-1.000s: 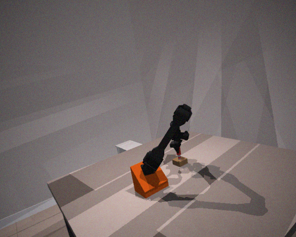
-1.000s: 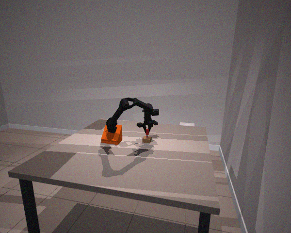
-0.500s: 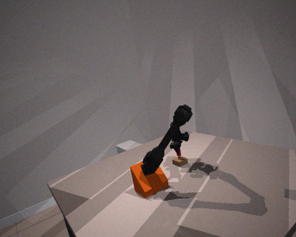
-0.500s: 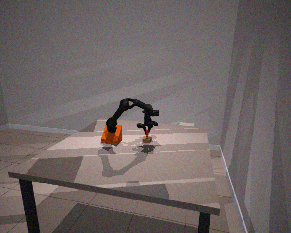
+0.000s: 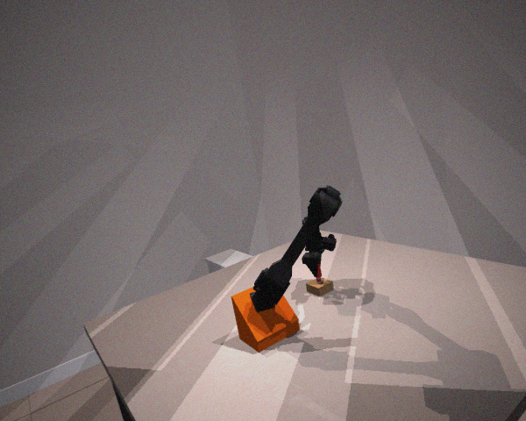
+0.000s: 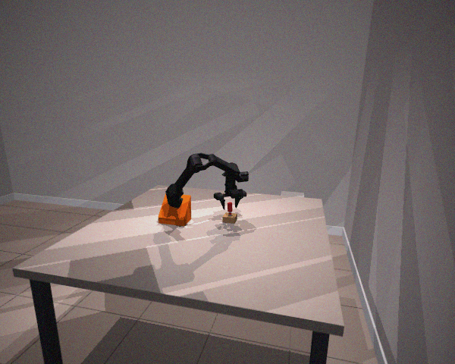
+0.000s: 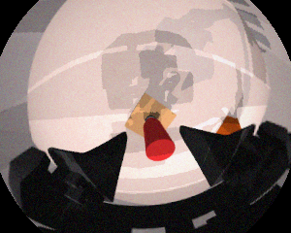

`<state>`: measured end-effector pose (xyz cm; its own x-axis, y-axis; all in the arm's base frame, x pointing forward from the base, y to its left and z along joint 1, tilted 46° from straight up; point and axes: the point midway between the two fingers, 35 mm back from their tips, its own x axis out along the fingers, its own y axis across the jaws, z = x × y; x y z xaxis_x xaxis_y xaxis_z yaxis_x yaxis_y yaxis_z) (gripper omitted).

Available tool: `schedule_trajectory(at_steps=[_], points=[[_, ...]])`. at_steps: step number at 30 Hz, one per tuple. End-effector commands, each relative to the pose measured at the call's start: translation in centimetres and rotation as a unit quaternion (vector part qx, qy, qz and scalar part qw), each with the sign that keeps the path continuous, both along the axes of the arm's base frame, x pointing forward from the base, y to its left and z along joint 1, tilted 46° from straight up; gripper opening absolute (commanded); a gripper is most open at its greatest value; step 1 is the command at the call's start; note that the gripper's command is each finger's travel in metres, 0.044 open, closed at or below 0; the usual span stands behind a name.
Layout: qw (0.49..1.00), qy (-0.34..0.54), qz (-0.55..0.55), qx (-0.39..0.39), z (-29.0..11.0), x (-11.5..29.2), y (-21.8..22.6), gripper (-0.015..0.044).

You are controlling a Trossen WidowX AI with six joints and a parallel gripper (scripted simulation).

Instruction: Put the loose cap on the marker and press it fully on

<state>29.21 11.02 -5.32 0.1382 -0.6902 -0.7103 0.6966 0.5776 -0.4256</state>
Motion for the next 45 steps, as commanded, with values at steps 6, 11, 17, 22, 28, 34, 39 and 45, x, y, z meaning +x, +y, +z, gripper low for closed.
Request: schedule_trajectory(at_steps=[6,11,17,22,28,34,39,45], points=[[1.000,0.001,0.000,0.002,3.7,-0.6,3.8,0.0440],[1.000,0.001,0.000,0.002,5.3,-1.1,5.3,0.0440],[0.994,0.076,0.078,-0.014,5.1,-1.1,5.1,0.0335],[0.943,0.230,0.237,-0.046,4.8,-1.1,4.7,0.0204],[0.900,0.300,0.309,-0.060,4.6,-1.2,4.5,0.0046],[0.900,0.300,0.309,-0.060,4.6,-1.2,4.5,0.0000],[0.900,0.300,0.309,-0.060,4.6,-1.2,4.5,0.0000],[0.900,0.300,0.309,-0.060,4.4,-1.1,4.3,0.0000]])
